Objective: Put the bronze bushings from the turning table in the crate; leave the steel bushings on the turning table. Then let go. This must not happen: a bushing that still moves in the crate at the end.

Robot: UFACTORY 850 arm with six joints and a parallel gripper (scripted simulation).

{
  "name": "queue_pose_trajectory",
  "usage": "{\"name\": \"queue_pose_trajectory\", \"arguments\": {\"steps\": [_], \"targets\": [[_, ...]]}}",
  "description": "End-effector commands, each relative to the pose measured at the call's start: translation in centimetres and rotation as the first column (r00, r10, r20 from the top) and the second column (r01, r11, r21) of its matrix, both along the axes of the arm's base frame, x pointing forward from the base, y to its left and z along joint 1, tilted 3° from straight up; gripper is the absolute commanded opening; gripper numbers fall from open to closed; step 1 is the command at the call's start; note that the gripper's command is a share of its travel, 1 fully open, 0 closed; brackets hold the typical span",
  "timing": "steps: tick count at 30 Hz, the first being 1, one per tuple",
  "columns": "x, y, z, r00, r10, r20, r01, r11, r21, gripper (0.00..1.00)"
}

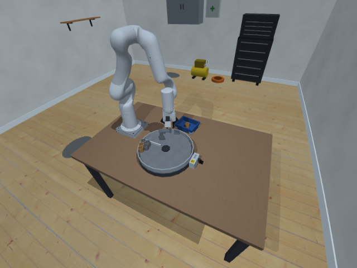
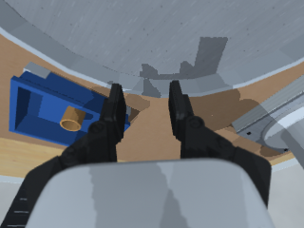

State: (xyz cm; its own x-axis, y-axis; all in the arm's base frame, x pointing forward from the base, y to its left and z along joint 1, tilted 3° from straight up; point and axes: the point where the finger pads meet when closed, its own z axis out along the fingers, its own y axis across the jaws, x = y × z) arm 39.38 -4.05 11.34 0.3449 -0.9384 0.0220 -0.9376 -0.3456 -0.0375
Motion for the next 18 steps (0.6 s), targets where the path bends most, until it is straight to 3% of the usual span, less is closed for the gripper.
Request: {"name": "queue_pose_trajectory", "arguments": {"steps": [1,10,12,18], "targets": [[-2.0,-3.6,0.1,0.999,-0.045,0.003,0.045,0.999,0.008,0.47],[-6.0,-9.9,-0.1,0.991,-0.133,0.003,0.133,0.991,0.012,0.47],[-6.0,-9.9,-0.1,0.991,-0.133,0.003,0.133,0.991,0.012,0.47],[-9.1,-14.8,-0.2,0.98,-0.2,0.002,0.2,0.98,0.015,0.47]]}}
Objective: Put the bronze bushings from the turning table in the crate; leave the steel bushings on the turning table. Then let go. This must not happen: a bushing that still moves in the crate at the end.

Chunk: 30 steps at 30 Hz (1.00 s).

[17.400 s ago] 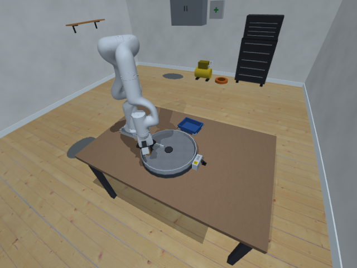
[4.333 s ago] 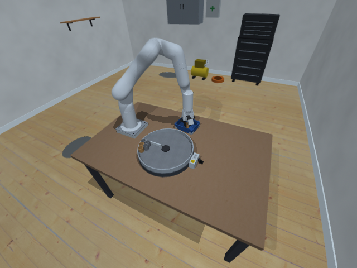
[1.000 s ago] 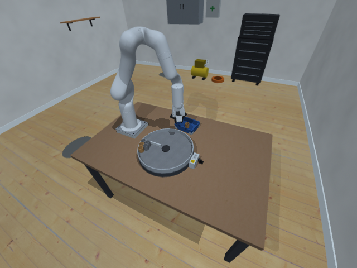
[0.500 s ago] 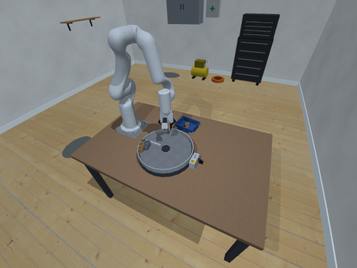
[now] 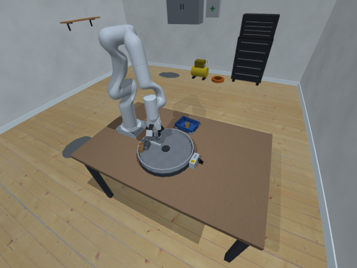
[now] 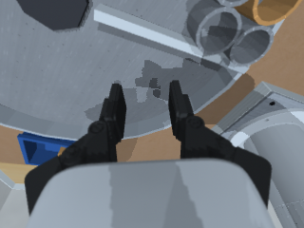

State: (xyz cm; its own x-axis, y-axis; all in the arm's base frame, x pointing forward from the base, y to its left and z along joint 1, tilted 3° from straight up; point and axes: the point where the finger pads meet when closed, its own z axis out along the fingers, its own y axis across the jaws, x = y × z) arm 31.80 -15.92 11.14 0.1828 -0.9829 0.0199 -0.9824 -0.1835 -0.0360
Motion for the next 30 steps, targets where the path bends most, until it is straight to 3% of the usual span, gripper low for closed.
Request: {"name": "queue_pose_trajectory", "arguments": {"steps": [1,9,17,30], "targets": [[-2.0,-3.6,0.0,0.999,-0.043,0.007,0.043,0.999,0.013,0.47],[-5.5,-9.1,-0.1,0.993,-0.119,0.007,0.119,0.993,0.016,0.47],[-7.6,-12.4,-0.2,0.986,-0.164,0.006,0.164,0.986,0.019,0.47],[-8.2,-13.2,-0.2,0.984,-0.177,0.007,0.177,0.984,0.019,0.47]]}}
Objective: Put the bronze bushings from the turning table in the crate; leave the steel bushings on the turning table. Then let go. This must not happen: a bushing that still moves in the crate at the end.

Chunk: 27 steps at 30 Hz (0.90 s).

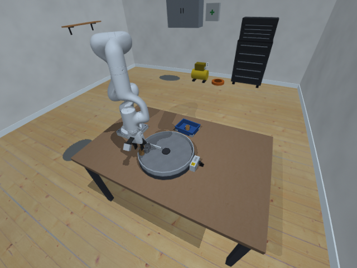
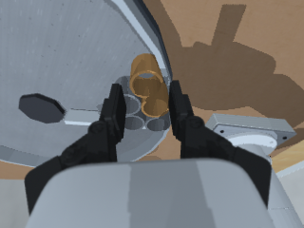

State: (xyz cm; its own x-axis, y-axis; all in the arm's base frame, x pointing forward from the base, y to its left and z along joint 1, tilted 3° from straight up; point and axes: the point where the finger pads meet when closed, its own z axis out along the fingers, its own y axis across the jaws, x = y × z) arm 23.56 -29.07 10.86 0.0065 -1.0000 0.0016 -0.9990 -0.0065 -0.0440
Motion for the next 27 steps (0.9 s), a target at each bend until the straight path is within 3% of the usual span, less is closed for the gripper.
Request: {"name": "queue_pose_trajectory", "arguments": {"steps": [1,8,13,27], "targets": [[0.0,-0.1,0.0,1.0,-0.001,0.002,0.001,1.0,-0.001,0.47],[0.0,-0.1,-0.1,1.0,-0.001,0.002,0.001,1.0,-0.001,0.47],[0.1,-0.1,-2.1,1.0,-0.001,0.002,0.001,1.0,0.0,0.47],[0.2,-0.1,-2.4,1.0,-0.001,0.002,0.001,1.0,-0.001,0.47]]}}
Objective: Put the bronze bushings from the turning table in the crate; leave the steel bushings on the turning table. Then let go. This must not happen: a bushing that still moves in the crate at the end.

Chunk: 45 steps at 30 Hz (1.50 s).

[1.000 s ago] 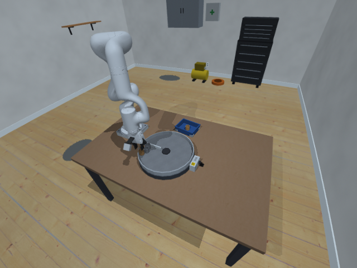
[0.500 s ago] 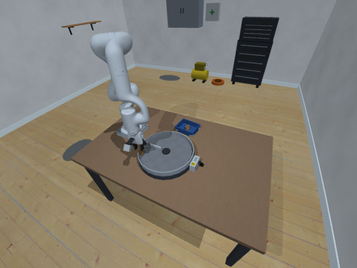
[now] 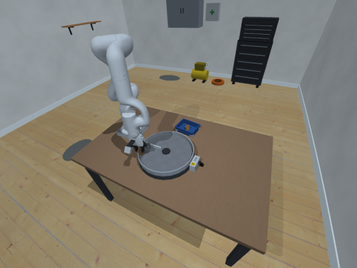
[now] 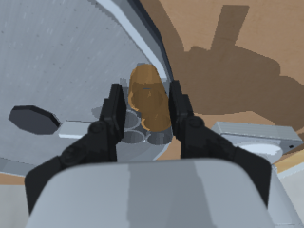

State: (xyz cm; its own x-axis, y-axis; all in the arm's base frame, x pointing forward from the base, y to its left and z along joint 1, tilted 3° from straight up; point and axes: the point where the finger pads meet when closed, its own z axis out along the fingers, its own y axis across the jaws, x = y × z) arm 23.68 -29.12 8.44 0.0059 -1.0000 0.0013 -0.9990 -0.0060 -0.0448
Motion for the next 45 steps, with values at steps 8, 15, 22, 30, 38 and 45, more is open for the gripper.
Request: {"name": "queue_pose_trajectory", "arguments": {"steps": [8,15,22,30,38,45], "targets": [[0.1,0.0,-0.6,1.0,0.0,0.001,0.0,1.0,-0.001,0.47],[0.1,0.0,-1.2,1.0,0.0,0.001,0.0,1.0,-0.001,0.47],[0.1,0.0,-1.2,1.0,0.0,0.001,0.0,1.0,-0.001,0.47],[0.1,0.0,-1.2,1.0,0.0,0.001,0.0,1.0,-0.001,0.0],[0.1,0.0,-1.2,1.0,0.0,0.001,0.0,1.0,-0.001,0.0],[0.1,0.0,-1.2,1.0,0.0,0.001,0.0,1.0,-0.001,0.0]]}}
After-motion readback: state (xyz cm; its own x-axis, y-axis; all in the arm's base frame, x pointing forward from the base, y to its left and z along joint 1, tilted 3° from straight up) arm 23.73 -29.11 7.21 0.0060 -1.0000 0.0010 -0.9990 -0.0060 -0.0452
